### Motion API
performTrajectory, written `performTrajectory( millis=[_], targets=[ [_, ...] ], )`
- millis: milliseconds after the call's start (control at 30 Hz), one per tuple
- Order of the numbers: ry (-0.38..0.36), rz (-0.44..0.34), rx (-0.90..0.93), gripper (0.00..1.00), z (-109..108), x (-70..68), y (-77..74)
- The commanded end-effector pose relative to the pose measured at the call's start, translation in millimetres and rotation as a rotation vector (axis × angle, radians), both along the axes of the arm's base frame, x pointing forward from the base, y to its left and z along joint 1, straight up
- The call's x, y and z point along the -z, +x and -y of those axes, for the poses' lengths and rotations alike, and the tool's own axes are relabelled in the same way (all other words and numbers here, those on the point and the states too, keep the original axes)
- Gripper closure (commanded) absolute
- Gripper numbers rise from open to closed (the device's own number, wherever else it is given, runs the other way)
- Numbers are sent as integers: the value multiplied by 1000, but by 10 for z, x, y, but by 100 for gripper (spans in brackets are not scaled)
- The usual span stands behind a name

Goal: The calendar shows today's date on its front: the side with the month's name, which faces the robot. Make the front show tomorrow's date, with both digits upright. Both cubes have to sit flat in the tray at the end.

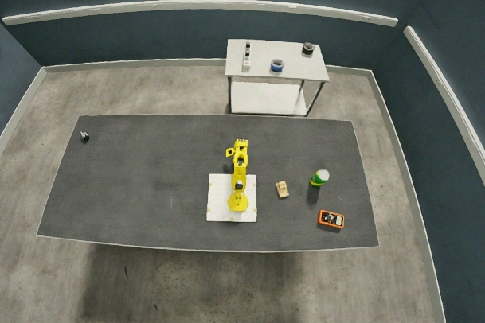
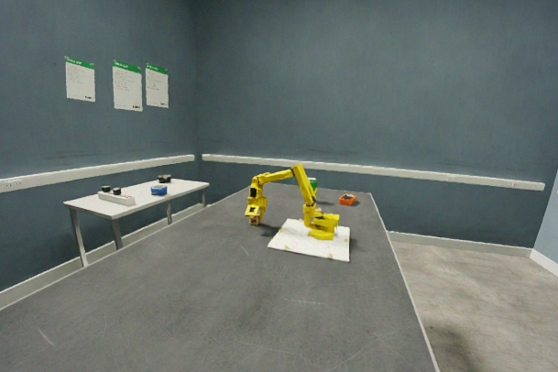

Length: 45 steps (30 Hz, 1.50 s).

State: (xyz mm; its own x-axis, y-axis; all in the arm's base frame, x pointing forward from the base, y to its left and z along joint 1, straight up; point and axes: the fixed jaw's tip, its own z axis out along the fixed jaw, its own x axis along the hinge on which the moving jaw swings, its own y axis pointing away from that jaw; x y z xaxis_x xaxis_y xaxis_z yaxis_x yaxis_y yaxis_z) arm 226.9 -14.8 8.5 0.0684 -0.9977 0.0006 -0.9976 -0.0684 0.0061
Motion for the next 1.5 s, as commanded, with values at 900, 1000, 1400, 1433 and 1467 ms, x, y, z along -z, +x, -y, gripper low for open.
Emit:
performTrajectory(
  millis=[900, 1000, 1400, 1433, 1467],
  targets=[
    [2, -11, -4, 97, 0, 12, -7],
    [2, -11, -4, 99, 0, 12, -7],
    [2, -11, -4, 100, 0, -5, -5],
    [2, -11, -4, 100, 1, -16, -3],
    [2, -11, -4, 100, 1, -30, -1]
  ],
)
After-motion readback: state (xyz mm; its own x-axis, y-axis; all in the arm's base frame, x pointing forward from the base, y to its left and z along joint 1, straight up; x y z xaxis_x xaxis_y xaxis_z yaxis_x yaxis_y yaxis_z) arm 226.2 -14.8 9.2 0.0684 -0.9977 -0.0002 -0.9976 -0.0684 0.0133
